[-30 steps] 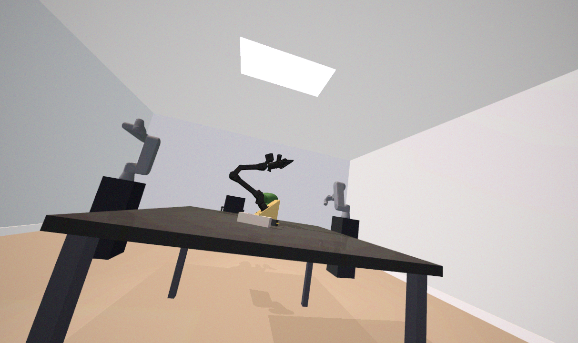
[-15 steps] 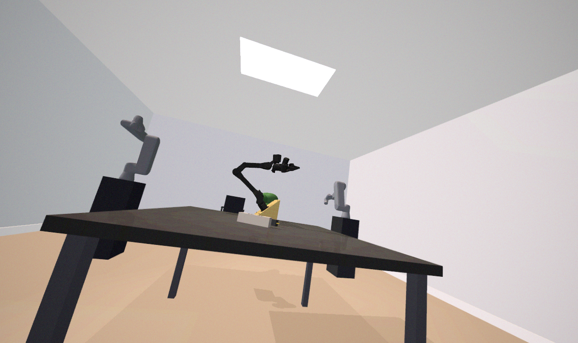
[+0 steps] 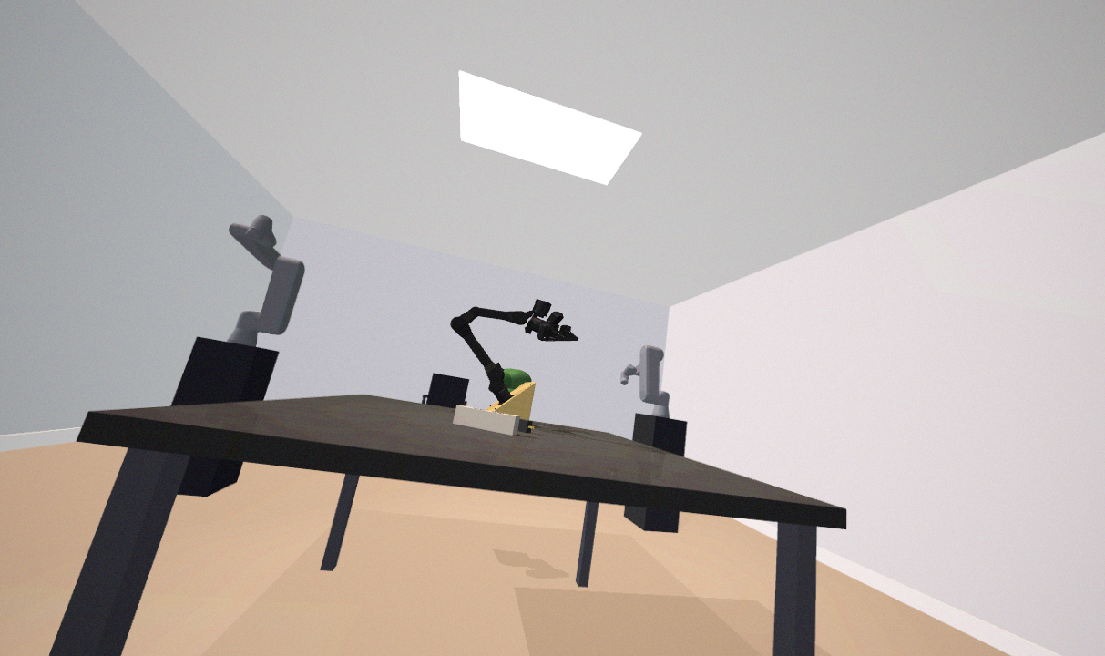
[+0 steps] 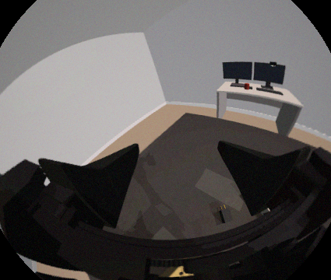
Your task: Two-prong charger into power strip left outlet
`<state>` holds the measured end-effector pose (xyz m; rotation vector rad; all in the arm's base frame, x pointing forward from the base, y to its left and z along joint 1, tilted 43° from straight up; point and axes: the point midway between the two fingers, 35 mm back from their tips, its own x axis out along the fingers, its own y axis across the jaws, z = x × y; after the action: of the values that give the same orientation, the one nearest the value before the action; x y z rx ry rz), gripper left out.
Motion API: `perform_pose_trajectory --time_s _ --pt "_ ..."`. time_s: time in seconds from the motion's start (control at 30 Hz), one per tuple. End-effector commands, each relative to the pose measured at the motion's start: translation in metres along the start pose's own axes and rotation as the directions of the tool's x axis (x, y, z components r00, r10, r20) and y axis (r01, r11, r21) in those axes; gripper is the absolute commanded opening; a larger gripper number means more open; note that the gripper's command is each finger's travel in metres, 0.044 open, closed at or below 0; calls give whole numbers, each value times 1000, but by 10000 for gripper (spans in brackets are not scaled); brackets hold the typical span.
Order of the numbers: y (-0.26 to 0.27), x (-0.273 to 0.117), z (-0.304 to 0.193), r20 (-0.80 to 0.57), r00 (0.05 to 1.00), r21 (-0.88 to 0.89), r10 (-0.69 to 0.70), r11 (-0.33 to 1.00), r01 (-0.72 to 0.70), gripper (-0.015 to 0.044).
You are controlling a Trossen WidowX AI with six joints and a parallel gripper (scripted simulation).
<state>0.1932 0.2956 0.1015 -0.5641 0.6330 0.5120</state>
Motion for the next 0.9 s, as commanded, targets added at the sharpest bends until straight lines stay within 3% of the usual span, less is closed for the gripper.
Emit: perform_pose_trajectory --time_s 0.0,0.43,0.87 --pt "-11 13 -12 -68 997 -23 -34 999 32 440" --pt "-56 47 -61 -323 933 -110 -157 986 128 440" --pt "-101 62 -118 -581 775 -202 -250 966 160 440"
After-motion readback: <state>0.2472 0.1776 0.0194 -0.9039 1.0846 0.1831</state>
